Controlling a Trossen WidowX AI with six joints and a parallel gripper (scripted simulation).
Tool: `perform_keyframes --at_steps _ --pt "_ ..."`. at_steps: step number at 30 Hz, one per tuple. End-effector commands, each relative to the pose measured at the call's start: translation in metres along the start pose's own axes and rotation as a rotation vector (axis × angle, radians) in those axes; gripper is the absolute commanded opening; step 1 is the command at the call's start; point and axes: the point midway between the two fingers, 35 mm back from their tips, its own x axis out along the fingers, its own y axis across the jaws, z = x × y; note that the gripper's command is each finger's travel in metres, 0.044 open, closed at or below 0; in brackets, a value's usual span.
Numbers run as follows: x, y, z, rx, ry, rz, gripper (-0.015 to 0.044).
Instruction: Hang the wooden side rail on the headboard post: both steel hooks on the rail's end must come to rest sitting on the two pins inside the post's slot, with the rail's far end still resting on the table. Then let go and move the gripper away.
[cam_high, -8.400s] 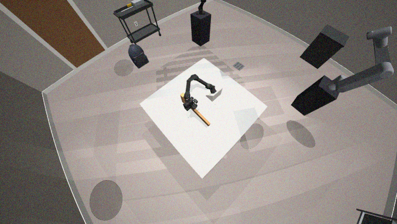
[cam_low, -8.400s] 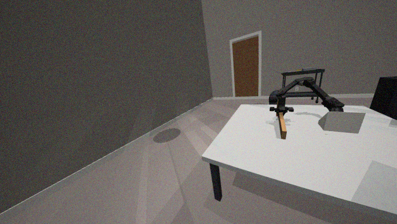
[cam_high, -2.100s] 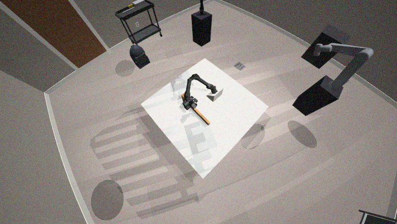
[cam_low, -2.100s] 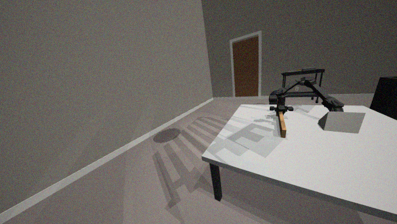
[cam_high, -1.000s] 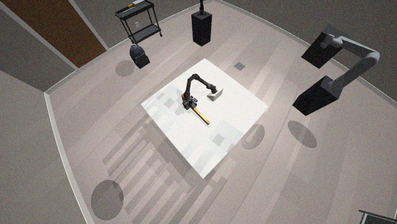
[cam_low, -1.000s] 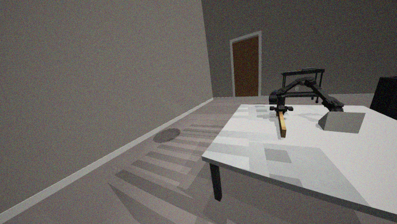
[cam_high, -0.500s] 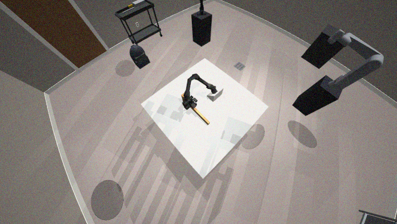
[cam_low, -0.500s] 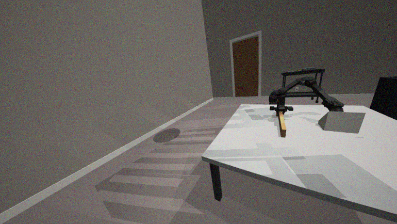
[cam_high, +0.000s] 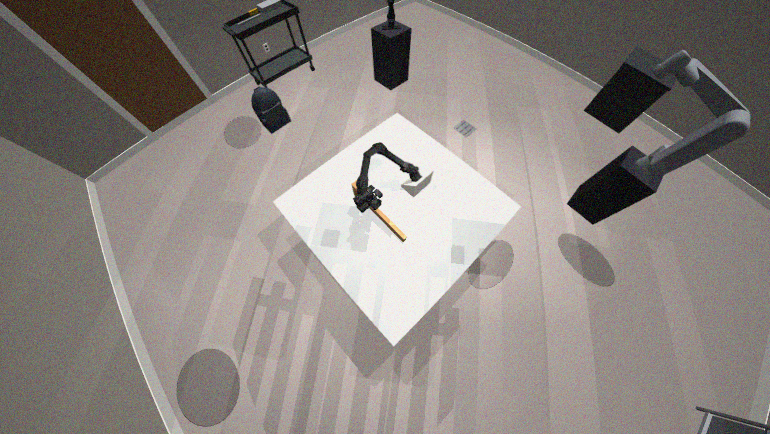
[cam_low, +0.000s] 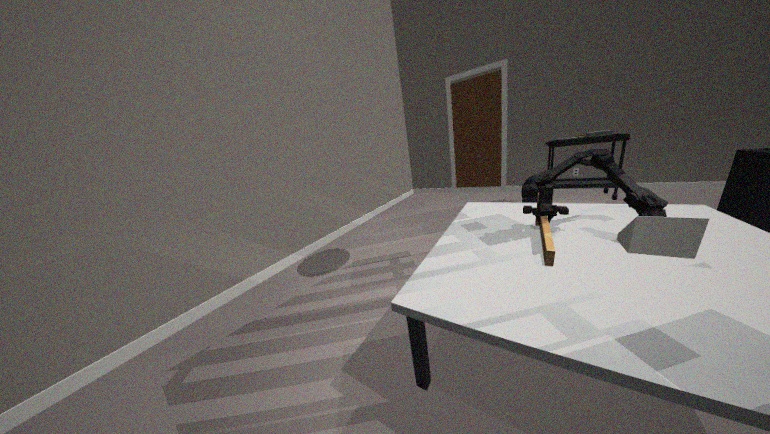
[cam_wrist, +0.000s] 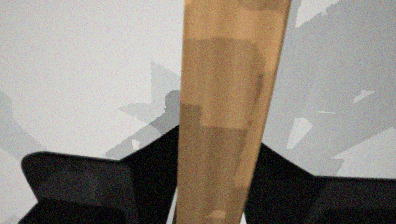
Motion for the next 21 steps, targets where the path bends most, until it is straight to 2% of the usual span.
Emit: perform_keyframes --at_steps 1,21 --pt "-0.0016 -0.0006 -0.0002 -0.005 0.002 -0.006 0.0" --pt "-0.0024 -0.0012 -0.0024 -0.005 0.002 -0.006 0.0"
